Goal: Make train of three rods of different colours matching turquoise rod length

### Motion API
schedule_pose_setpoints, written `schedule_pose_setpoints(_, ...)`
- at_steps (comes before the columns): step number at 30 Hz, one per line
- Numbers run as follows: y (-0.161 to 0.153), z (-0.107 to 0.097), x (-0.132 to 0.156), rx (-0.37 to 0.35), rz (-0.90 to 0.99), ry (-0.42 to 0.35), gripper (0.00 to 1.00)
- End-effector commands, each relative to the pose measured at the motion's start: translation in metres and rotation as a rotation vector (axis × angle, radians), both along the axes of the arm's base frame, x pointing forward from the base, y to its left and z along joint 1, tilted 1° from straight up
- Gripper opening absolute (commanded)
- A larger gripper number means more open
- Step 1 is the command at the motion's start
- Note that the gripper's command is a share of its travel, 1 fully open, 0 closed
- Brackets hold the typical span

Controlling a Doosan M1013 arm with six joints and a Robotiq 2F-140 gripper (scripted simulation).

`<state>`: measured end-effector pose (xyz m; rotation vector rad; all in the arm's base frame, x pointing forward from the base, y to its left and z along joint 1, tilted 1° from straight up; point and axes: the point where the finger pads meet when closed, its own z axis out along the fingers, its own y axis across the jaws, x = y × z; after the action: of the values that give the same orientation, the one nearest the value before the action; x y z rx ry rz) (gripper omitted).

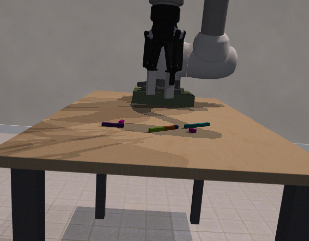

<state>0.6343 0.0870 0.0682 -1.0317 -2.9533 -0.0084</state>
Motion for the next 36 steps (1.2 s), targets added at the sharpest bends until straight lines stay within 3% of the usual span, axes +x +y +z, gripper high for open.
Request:
schedule_pose_setpoints(1,0.0,0.0,0.0,0.0,0.0,0.0,1.0)
schedule_pose_setpoints(21,0.0,0.003,0.0,0.0,0.0,0.0,1.0)
schedule_pose_setpoints(36,0.0,0.051,0.001,0.0,0.0,0.0,1.0)
